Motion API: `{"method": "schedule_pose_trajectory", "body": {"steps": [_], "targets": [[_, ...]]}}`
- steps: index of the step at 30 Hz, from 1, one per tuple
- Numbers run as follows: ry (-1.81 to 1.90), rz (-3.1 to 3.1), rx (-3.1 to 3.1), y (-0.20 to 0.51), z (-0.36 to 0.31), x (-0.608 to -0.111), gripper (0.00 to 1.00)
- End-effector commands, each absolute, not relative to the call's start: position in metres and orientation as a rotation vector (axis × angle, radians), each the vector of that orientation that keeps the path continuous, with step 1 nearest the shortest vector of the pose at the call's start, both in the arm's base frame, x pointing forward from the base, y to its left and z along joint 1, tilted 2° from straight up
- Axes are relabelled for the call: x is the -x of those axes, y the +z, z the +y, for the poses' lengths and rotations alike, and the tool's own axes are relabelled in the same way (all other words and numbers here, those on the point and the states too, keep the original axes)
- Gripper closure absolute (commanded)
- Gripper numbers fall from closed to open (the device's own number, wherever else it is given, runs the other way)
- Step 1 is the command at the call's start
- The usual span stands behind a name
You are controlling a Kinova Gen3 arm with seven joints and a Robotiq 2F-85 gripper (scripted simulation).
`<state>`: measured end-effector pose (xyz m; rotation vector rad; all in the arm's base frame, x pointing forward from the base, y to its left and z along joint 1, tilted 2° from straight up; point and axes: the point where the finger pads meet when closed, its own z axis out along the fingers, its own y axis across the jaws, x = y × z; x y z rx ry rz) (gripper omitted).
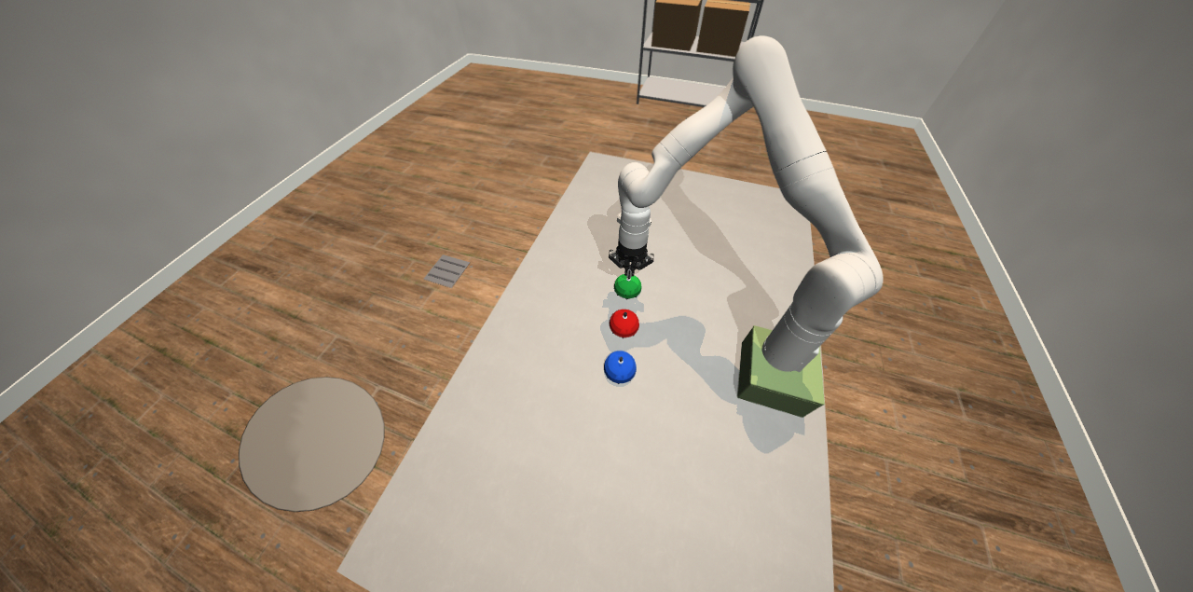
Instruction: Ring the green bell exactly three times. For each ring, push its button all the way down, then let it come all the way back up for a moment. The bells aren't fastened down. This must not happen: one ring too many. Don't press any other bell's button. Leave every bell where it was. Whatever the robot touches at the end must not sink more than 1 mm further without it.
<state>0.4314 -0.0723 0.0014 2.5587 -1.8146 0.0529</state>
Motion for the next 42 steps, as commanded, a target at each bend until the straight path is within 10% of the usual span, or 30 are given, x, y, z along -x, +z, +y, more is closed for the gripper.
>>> {"method": "schedule_pose_trajectory", "body": {"steps": [1, 42], "targets": [[0.055, -1.815, -2.559, 0.0020, -0.0724, -0.4320, 1.00], [0.055, -1.815, -2.559, 0.0079, -0.0733, -0.4325, 1.00]]}}
